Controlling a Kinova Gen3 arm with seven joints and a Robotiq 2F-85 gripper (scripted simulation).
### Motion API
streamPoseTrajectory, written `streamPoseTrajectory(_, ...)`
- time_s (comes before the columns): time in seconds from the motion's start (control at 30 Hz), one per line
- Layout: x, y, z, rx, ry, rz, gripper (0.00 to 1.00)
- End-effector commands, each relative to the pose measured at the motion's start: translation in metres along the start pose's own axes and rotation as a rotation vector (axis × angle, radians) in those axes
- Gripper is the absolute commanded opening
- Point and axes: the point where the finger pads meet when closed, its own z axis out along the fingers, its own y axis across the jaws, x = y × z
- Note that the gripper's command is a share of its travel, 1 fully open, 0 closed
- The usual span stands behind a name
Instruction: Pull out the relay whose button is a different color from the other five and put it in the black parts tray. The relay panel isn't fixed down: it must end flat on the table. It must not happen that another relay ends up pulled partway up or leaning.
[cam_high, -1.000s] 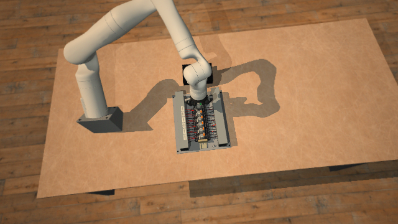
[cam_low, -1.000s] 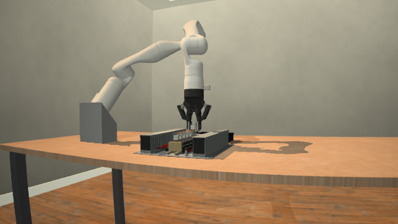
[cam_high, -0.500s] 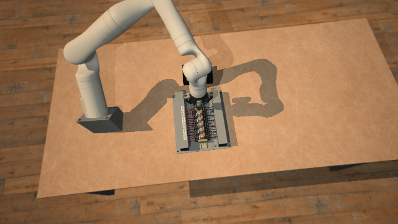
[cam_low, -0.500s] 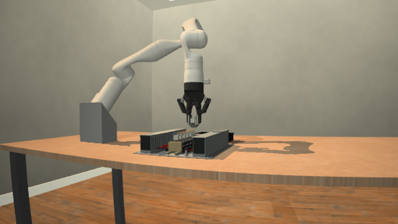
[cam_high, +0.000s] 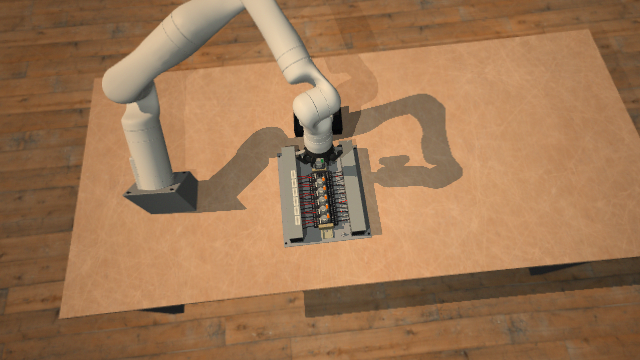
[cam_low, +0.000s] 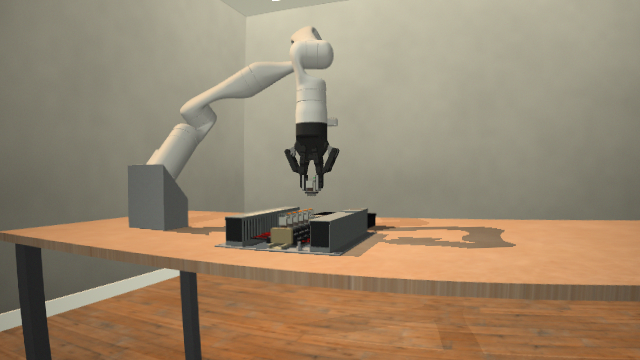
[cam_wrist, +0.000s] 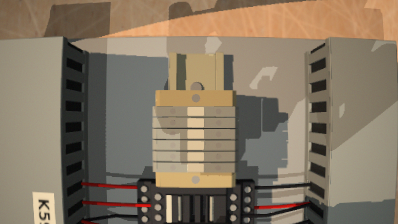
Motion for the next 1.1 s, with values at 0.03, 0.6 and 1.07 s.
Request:
streamPoseTrajectory(0.03,0.0,0.0,-0.003,-0.002,-0.001,0.0,0.0)
streamPoseTrajectory(0.6,0.0,0.0,-0.014,-0.002,-0.001,0.0,0.0)
streamPoseTrajectory(1.07,0.0,0.0,-0.014,-0.002,-0.001,0.0,0.0)
